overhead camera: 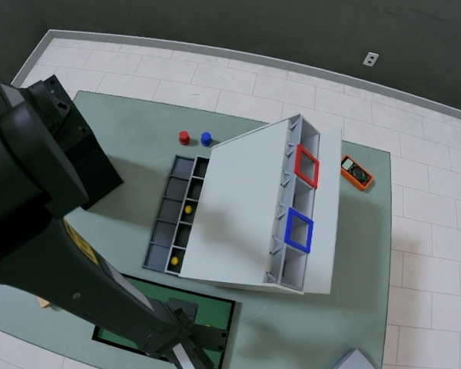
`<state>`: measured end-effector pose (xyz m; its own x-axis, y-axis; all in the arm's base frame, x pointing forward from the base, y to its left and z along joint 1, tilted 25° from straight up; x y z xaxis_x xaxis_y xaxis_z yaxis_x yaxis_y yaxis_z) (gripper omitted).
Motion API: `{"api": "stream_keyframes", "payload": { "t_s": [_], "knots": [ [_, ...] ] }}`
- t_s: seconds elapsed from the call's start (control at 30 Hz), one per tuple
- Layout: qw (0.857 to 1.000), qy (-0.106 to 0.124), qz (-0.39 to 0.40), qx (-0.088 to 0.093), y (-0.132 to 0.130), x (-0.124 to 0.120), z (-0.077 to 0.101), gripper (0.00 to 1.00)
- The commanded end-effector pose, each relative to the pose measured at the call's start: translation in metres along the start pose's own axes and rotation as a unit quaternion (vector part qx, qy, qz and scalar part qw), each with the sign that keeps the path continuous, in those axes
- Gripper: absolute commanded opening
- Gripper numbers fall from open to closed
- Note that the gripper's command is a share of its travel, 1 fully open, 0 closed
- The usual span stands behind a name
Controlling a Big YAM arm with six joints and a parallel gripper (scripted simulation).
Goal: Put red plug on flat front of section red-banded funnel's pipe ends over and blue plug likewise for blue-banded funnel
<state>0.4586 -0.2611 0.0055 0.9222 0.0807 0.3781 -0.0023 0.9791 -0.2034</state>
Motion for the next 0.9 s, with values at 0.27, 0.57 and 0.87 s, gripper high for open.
{"api": "stream_keyframes", "payload": {
  "t_s": [0.27, 0.57, 0.87],
  "knots": [
    [1.0, -0.006, 0.0, -0.003, -0.006, 0.005, -0.006, 0.8],
    [1.0, -0.006, 0.0, -0.003, -0.007, 0.005, -0.023, 0.8],
    [1.0, -0.004, 0.0, -0.002, -0.006, 0.004, -0.089, 0.8]
  ]
}}
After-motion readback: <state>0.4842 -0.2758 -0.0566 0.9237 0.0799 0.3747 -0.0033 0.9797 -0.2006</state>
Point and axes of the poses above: the point where the finger pads meet when closed, its own z axis back along the fingers, its own y axis across the jaws, x = y × z, the point moved 4 cm from there along z, back along the fingers, and after that the axes turned 8 degrees about -z, right-handed, at the moved point
